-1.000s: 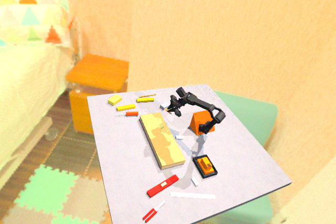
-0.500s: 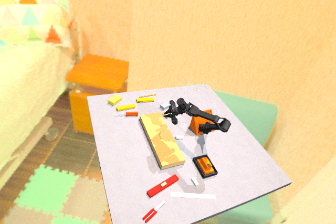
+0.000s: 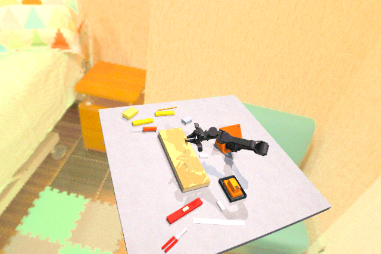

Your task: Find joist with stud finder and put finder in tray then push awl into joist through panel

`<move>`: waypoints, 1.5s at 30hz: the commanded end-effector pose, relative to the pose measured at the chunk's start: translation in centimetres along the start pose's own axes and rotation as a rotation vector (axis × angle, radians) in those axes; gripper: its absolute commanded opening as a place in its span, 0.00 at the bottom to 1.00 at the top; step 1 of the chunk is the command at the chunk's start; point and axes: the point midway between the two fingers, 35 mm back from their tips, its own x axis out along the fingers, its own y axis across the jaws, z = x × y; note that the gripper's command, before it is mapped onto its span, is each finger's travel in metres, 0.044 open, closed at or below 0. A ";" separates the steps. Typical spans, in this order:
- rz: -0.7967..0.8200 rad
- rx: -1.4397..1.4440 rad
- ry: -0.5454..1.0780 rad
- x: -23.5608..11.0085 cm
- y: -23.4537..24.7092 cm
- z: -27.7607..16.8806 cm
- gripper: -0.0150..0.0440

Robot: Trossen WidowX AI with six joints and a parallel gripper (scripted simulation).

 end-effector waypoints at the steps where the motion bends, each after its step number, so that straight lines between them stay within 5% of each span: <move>1: 0.051 0.048 -0.097 -0.8 2.9 0.6 0.25; 13: 0.285 0.216 -0.308 -4.5 10.4 1.7 0.25; 45: 0.290 0.220 -0.311 -3.9 10.9 0.4 0.25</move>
